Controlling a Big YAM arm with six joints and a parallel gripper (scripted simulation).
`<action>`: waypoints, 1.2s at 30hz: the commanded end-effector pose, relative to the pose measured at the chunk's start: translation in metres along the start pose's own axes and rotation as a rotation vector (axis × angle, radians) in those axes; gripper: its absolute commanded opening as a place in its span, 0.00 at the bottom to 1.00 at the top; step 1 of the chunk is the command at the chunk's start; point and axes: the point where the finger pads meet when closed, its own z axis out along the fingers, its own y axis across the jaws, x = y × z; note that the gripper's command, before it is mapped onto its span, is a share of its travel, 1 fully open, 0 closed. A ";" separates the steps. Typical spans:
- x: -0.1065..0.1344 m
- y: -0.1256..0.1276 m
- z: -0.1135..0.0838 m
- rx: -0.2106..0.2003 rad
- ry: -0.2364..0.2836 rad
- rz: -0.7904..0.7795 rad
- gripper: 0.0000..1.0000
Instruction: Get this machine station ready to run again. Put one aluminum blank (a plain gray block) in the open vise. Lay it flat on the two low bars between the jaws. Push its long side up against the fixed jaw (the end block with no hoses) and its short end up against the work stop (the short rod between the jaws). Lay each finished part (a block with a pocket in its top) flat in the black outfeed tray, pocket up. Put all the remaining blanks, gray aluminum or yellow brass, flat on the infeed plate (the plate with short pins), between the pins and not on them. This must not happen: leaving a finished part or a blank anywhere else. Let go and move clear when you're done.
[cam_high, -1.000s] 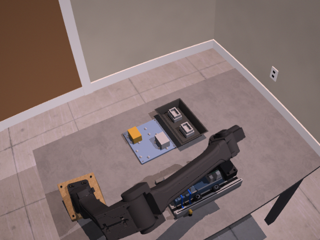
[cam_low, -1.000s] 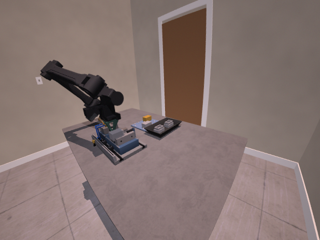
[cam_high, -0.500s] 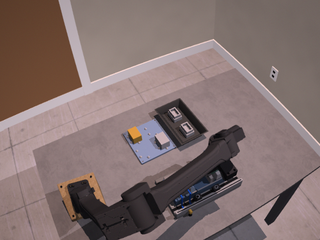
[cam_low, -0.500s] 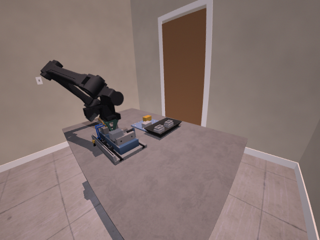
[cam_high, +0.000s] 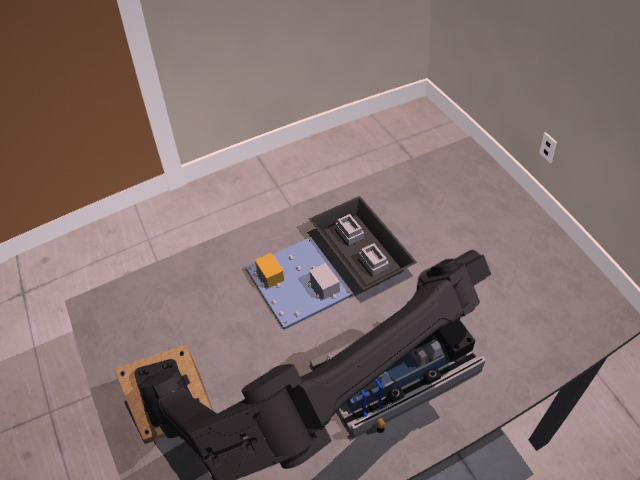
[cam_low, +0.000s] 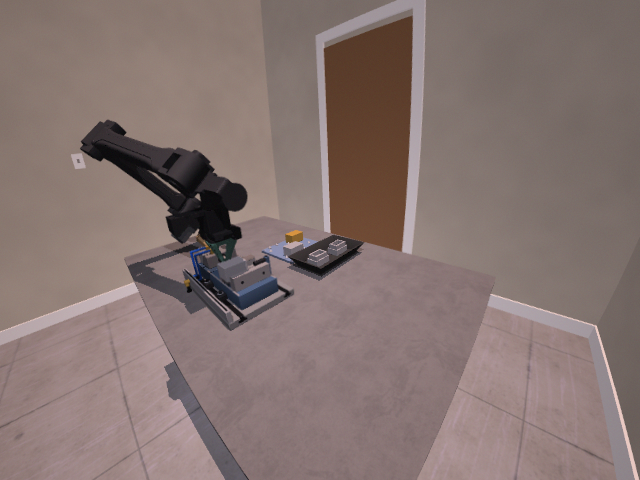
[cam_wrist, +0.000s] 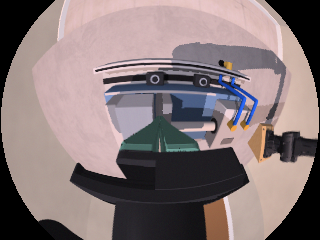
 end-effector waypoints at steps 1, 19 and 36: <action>-0.001 0.002 0.000 -0.012 -0.003 -0.001 0.00; -0.002 0.007 -0.001 -0.016 -0.002 0.003 0.00; -0.007 0.019 -0.007 -0.035 -0.001 0.020 0.00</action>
